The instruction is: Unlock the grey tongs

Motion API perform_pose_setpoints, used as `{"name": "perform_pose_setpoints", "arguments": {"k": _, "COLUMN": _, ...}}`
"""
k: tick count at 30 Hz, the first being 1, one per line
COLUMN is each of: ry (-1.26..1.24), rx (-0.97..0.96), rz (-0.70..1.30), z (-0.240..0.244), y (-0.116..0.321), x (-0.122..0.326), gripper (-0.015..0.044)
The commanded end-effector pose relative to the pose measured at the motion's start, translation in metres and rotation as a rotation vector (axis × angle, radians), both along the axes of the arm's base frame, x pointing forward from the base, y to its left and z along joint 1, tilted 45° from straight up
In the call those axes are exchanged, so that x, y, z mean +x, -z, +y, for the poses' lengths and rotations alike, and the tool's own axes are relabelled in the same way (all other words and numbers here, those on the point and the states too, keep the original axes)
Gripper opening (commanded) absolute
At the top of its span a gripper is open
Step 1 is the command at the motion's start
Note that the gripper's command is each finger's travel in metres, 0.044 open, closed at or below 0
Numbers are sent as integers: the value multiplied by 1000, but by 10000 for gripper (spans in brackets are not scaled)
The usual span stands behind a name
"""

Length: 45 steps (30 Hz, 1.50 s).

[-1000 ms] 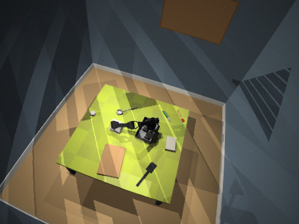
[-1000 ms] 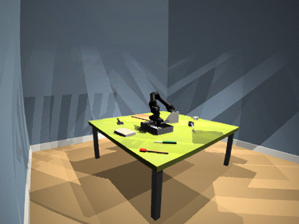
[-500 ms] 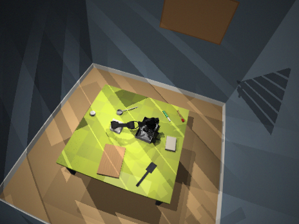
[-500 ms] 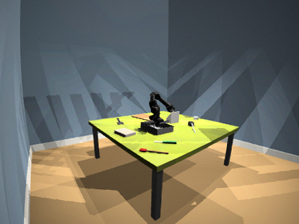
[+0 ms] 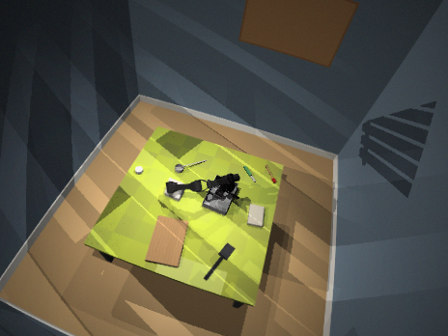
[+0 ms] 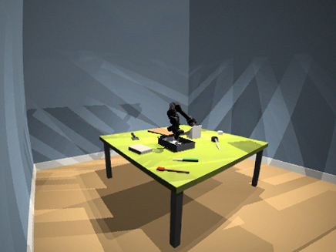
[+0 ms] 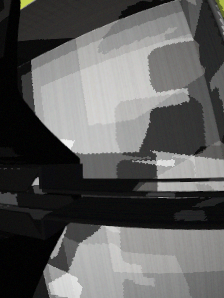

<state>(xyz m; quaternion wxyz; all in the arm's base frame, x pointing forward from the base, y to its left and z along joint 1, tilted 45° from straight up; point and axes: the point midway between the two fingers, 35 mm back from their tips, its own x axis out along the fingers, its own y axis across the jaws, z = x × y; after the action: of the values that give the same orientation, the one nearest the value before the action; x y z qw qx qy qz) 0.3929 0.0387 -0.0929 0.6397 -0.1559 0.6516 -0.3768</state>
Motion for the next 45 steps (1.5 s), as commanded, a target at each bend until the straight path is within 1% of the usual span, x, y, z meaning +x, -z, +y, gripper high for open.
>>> {"name": "perform_pose_setpoints", "arguments": {"k": 1, "ry": -20, "rx": 11, "rz": -24, "z": 51, "y": -48, "x": 9, "gripper": -150}}
{"name": "perform_pose_setpoints", "arguments": {"k": 5, "ry": -20, "rx": 9, "rz": -23, "z": 66, "y": -66, "x": 7, "gripper": -150}}
{"name": "perform_pose_setpoints", "arguments": {"k": 16, "ry": -20, "rx": 9, "rz": -23, "z": 66, "y": -66, "x": 7, "gripper": -150}}
{"name": "perform_pose_setpoints", "arguments": {"k": 18, "ry": -17, "rx": 2, "rz": -17, "z": 59, "y": -66, "x": 6, "gripper": -150}}
{"name": "perform_pose_setpoints", "arguments": {"k": 22, "ry": 7, "rx": 3, "rz": -41, "z": 47, "y": -79, "x": 10, "gripper": -150}}
{"name": "perform_pose_setpoints", "arguments": {"k": 34, "ry": 139, "rx": -6, "rz": -172, "z": -16, "y": -146, "x": 17, "gripper": -150}}
{"name": "perform_pose_setpoints", "arguments": {"k": 45, "ry": 261, "rx": -28, "rz": -290, "z": -75, "y": -203, "x": 5, "gripper": -150}}
